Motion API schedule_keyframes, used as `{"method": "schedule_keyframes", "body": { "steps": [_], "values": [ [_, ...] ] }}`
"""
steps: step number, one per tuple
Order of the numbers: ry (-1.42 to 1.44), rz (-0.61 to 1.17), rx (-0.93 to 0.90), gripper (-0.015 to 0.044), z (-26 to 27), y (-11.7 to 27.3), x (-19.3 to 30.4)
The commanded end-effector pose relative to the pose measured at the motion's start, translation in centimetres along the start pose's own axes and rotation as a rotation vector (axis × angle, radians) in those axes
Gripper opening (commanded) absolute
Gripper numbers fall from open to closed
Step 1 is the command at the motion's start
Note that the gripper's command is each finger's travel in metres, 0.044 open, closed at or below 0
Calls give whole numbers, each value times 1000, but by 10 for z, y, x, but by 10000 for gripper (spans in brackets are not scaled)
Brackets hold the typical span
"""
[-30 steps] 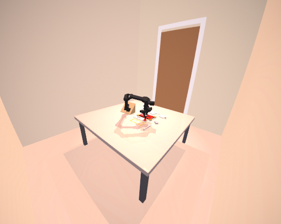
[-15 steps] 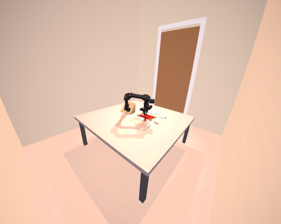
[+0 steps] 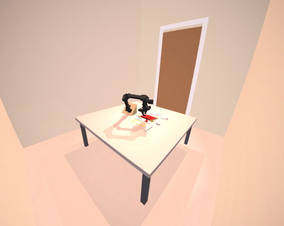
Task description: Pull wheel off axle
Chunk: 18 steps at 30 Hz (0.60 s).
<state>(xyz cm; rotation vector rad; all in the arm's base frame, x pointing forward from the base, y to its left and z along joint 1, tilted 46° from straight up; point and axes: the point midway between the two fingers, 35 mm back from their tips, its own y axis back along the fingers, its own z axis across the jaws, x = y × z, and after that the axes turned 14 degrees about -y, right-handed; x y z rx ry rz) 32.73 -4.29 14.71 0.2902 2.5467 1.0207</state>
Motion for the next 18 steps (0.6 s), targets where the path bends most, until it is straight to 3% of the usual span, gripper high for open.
{"method": "schedule_keyframes", "body": {
  "steps": [1, 18],
  "values": [
    [5, 2, 5, 0, -20, 1, 6],
    [5, 4, 8, 0, -65, -1, 24]
  ]
}}
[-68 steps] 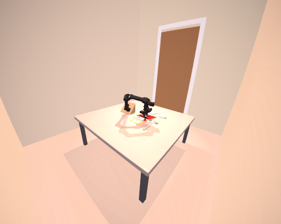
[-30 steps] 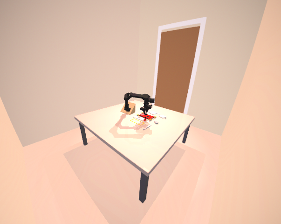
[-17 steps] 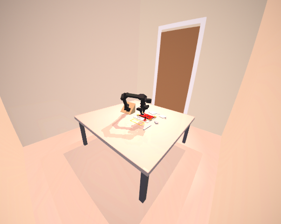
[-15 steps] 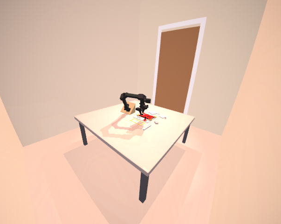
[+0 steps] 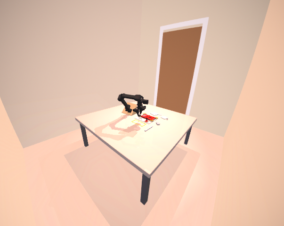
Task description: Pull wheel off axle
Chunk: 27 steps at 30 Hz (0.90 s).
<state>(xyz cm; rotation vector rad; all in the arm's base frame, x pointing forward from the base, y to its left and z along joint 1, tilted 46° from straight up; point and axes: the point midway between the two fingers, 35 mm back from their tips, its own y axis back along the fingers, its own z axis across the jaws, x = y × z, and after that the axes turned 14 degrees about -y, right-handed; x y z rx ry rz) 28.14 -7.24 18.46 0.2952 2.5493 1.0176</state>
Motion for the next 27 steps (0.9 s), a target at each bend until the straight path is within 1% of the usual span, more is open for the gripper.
{"method": "schedule_keyframes", "body": {
  "steps": [1, 11, 27],
  "values": [
    [4, 1, 5, 0, -2, -6, 2],
    [4, 1, 3, 0, -2, -31, 1],
    [3, -2, 8, 0, -4, -104, 2]
  ]
}}
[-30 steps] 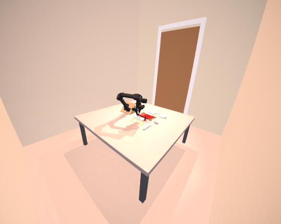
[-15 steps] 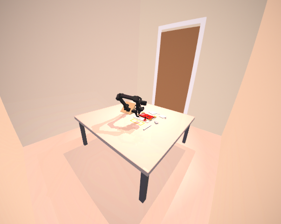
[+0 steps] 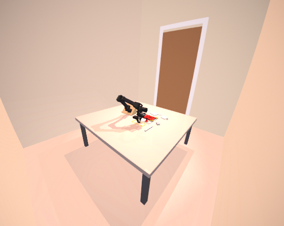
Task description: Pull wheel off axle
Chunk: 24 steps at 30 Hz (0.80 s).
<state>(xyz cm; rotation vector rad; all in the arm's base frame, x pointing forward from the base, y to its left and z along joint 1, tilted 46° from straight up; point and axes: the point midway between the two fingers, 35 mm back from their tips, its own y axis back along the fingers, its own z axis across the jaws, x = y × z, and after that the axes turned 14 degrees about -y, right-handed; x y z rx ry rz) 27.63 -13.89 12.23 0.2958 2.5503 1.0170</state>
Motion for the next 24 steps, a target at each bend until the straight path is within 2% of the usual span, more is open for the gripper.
{"method": "schedule_keyframes", "body": {
  "steps": [1, 4, 15, 22, 24],
  "values": [
    [2, -2, 7, 0, -2, -13, 2],
    [2, -2, 7, 0, -2, -13, 2],
    [0, 3, 3, 289, -1, -7, 2],
    [3, 0, 4, 300, 0, 48, 2],
    [3, -1, 5, 300, -1, 50, 2]
  ]
}}
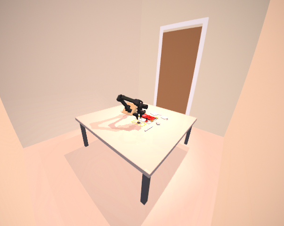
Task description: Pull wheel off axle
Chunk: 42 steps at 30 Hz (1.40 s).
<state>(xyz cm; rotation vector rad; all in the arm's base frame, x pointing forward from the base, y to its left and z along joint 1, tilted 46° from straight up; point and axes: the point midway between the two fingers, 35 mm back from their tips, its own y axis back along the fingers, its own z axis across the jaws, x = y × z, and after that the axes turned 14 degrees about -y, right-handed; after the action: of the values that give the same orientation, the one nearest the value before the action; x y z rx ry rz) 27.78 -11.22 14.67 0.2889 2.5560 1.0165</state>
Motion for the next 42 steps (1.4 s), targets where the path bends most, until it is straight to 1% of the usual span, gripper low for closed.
{"method": "schedule_keyframes", "body": {
  "steps": [1, 2, 3, 6, 7, 10, 12, 42],
  "values": [
    [-3, 3, 4, 300, -1, 14, 1],
    [0, -4, -3, 326, 1, 6, 1],
    [1, -3, -6, 352, 4, 10, 6],
    [3, 4, -16, 431, 15, 33, 38],
    [4, 6, -16, 440, 17, 40, 49],
    [3, 9, -3, 440, 17, 57, 81],
    [2, 8, 2, 440, 17, 60, 88],
    [2, 8, 2, 440, 17, 60, 88]
  ]
}}
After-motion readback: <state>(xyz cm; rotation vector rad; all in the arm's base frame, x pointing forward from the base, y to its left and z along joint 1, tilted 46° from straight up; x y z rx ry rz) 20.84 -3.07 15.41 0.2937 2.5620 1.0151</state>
